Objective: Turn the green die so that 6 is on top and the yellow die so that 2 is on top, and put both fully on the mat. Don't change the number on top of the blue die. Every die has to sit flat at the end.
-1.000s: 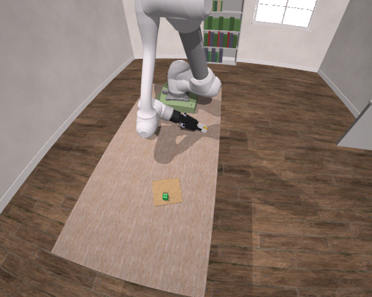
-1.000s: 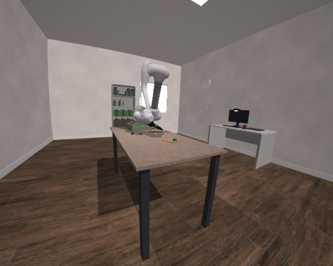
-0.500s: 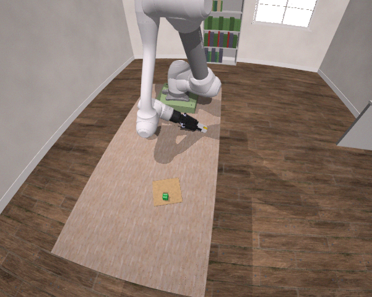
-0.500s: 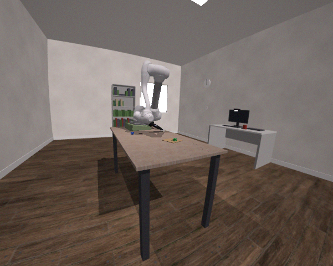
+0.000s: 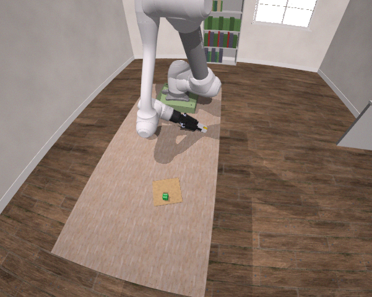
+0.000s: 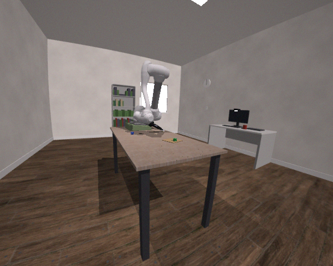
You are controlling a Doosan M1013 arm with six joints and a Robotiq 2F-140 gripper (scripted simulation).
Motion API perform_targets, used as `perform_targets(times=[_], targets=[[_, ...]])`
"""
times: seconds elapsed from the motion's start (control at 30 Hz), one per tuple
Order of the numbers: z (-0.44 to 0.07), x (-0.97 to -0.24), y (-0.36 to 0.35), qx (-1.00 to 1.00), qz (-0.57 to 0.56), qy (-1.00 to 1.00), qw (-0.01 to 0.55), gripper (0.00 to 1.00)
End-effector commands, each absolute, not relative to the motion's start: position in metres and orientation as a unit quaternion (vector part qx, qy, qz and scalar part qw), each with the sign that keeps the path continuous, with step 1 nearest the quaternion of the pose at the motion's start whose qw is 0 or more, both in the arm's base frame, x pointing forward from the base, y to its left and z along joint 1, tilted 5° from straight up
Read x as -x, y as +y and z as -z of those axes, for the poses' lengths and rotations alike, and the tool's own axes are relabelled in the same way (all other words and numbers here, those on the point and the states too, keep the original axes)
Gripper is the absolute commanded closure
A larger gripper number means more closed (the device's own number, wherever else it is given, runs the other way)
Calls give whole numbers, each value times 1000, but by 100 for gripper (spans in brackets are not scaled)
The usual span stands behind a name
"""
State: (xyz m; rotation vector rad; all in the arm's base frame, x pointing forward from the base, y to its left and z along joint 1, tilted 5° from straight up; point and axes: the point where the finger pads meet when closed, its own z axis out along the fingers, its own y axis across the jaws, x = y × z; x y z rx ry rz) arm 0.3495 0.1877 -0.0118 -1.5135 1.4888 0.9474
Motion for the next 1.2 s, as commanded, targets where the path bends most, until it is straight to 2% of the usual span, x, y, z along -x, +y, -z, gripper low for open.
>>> perform_targets(times=[0.0,0.57,1.17], targets=[[12,-350,188,598,-374,588,397,79],[12,-350,188,598,-374,588,397,68],[12,-350,188,598,-374,588,397,68]])
